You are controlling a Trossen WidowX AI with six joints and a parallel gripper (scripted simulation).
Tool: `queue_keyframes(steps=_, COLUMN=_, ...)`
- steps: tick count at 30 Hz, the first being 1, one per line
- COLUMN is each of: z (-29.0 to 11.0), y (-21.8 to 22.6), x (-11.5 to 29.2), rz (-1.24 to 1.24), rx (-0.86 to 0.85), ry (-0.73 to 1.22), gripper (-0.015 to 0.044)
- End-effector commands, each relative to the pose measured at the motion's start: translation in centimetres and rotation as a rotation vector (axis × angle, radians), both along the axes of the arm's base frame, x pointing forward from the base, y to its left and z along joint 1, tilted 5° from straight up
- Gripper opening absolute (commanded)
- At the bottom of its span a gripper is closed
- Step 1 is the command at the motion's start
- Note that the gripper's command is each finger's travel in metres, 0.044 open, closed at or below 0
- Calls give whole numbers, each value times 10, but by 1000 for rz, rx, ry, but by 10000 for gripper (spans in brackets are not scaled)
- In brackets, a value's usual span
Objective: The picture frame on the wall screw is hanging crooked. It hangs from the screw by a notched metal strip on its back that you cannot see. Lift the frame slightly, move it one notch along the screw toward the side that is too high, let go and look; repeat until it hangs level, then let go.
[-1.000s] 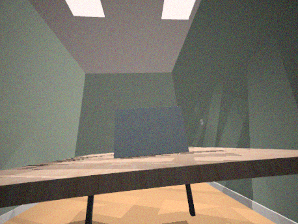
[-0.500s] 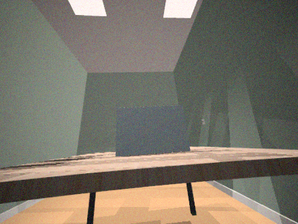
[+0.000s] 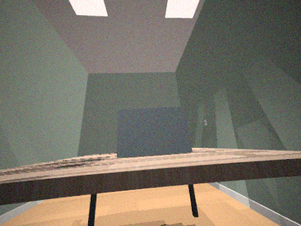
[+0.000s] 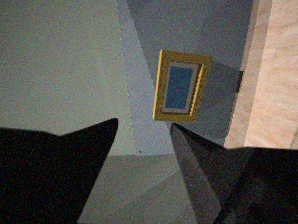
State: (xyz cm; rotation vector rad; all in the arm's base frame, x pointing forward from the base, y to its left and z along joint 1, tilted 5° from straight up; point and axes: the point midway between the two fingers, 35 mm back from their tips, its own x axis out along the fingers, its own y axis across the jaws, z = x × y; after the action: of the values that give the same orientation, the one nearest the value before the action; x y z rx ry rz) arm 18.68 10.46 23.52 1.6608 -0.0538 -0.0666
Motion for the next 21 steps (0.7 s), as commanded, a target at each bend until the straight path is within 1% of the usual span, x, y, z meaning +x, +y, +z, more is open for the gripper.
queue_keyframes(steps=1, z=-12, y=5, x=20, rz=-1, rx=-15, ry=7, gripper=260)
queue_keyframes(steps=7, z=-35, y=-3, x=63, rz=-4, rx=-12, ry=0, gripper=260)
queue_keyframes(steps=9, z=-39, y=-7, x=71, rz=-4, rx=-13, ry=-4, gripper=260)
queue_keyframes(steps=21, z=-40, y=-10, x=73, rz=-4, rx=-13, ry=-4, gripper=260)
